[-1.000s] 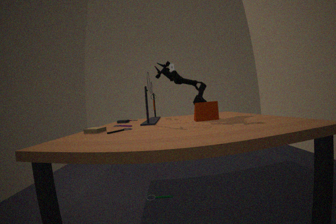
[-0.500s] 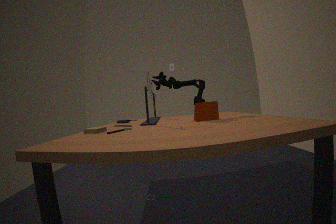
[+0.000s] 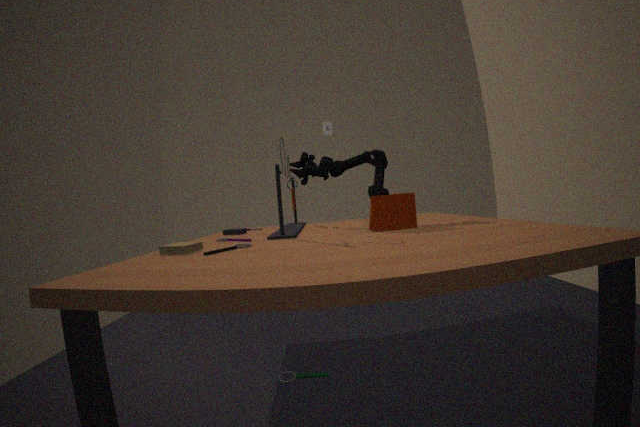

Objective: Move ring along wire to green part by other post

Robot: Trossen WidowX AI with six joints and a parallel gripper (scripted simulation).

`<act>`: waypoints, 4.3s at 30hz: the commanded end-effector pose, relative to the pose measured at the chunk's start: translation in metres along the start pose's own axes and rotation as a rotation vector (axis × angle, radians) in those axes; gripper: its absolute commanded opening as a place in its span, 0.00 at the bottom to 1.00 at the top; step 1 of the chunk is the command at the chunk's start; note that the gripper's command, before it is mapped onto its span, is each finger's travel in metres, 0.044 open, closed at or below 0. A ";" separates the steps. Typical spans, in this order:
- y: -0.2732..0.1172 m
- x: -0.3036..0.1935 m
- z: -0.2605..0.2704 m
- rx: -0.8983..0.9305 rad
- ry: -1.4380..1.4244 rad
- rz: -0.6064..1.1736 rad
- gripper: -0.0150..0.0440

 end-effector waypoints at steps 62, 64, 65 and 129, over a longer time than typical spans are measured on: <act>-0.060 0.010 -0.223 0.021 -0.815 0.287 0.53; -0.057 0.010 -0.223 0.021 -0.815 0.286 0.53; -0.056 0.010 -0.224 0.021 -0.815 0.286 0.53; 0.004 -0.007 -0.229 0.019 -0.812 0.281 0.53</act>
Point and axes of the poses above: the point midway between the two fingers, 35 mm back from their tips, its own y axis out along the fingers, its own z axis across the jaws, x = y × z, the point moved 10 cm from there along -y, back along the fingers, and after that the axes turned 3 degrees about y, right-handed, at the moved point
